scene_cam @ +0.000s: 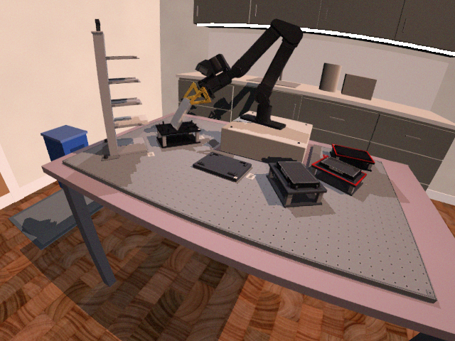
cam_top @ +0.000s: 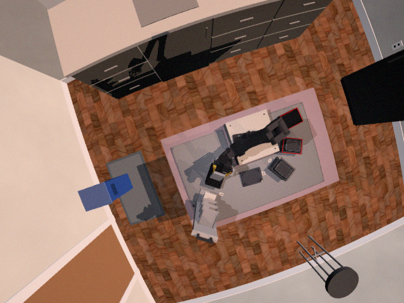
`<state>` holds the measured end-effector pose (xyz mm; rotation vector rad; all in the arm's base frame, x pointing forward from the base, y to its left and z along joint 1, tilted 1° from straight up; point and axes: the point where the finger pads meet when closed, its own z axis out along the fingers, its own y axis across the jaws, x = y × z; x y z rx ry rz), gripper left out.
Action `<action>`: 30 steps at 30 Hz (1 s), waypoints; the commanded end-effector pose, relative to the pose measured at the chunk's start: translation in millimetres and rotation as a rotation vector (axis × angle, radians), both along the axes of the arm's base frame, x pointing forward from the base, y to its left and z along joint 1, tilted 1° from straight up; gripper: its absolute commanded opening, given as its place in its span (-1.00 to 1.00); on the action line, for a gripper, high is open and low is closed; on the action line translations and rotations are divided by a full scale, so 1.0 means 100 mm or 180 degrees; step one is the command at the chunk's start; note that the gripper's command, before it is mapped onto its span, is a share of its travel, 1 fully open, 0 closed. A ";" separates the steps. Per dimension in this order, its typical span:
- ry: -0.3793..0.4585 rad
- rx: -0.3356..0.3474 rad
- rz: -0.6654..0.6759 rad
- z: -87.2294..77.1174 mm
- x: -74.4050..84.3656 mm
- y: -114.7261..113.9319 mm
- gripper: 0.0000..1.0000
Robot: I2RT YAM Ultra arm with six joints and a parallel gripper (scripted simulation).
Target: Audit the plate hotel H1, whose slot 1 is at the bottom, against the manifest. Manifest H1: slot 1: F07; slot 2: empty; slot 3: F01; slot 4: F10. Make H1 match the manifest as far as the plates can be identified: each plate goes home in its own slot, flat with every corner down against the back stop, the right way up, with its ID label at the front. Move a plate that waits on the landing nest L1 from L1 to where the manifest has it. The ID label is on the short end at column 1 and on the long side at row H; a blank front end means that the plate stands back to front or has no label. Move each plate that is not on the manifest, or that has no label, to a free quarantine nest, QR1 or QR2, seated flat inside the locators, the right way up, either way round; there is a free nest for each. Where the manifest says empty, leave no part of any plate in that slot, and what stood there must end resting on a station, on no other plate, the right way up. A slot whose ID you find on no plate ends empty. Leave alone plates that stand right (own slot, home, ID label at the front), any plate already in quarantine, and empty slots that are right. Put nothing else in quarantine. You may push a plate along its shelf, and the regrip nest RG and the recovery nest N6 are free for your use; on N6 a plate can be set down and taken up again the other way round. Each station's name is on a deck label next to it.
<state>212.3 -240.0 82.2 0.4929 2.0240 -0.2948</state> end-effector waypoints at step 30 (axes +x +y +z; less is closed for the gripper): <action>0.0043 0.0053 -0.0021 -0.18 -0.02 0.01 0.72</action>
